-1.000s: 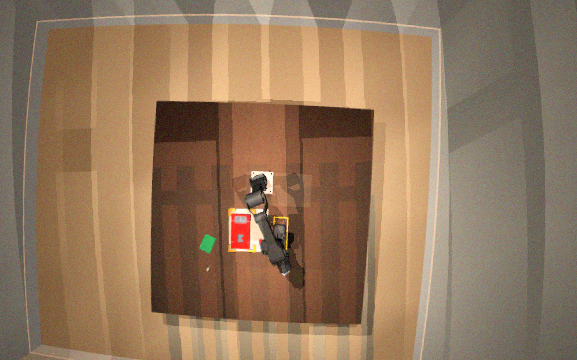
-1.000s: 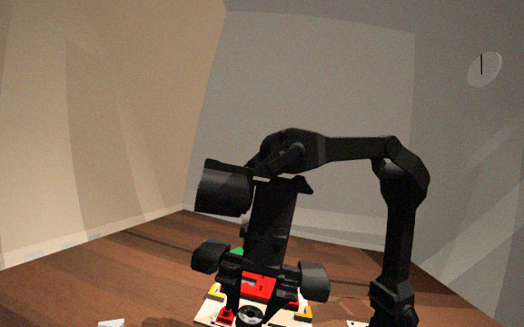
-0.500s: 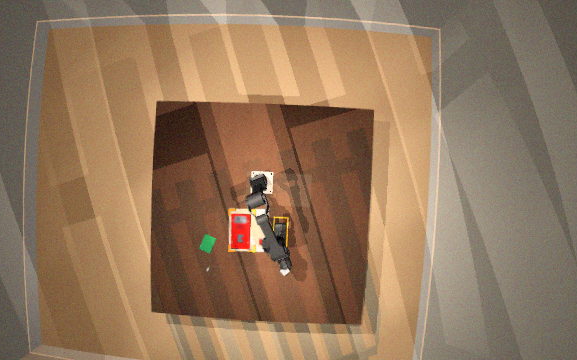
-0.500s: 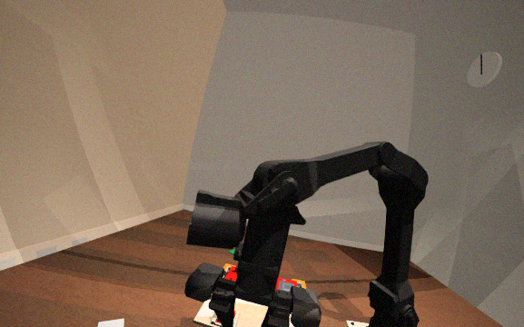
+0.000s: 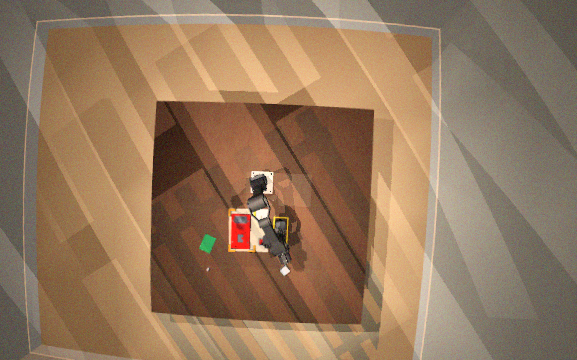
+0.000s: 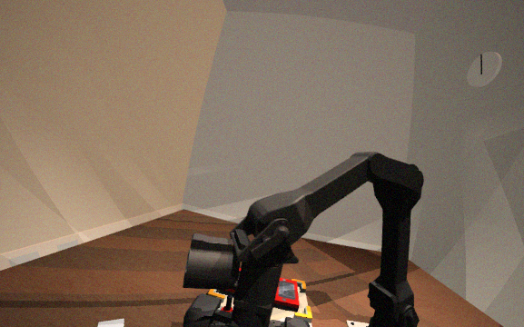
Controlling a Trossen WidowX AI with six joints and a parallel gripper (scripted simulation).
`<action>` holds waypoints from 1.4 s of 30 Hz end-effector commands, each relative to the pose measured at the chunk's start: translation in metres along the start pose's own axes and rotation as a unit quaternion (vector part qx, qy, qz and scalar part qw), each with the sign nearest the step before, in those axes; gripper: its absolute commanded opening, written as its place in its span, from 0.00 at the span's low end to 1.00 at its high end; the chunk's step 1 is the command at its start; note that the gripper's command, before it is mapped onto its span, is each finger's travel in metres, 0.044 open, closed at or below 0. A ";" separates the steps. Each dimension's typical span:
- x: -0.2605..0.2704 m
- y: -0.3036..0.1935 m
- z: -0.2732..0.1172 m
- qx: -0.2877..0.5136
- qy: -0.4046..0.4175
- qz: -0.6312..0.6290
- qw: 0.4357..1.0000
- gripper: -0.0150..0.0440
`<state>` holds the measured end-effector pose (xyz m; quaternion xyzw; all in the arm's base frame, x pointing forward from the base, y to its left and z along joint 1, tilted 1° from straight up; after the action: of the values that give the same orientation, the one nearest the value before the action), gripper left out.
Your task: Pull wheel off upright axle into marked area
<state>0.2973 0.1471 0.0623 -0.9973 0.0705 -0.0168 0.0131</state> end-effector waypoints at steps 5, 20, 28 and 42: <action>0.000 0.000 0.000 0.000 0.000 0.000 1.000 0.52; 0.000 0.000 -0.060 0.001 0.000 0.003 1.000 0.76; -0.051 0.035 -0.094 0.000 -0.001 0.002 1.000 1.00; -0.072 0.049 -0.105 -0.002 -0.003 0.003 1.000 1.00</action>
<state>0.2171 0.1065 0.1641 -0.9972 0.0726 -0.0156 0.0124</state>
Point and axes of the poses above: the point midway between the two fingers, 35 mm back from their tips, its own z axis out along the fingers, its own x axis across the jaws, y = z × x, the point moved 1 cm from there along -z, back along the fingers, and after that the axes turned 11 degrees about z, right-handed, at the moved point
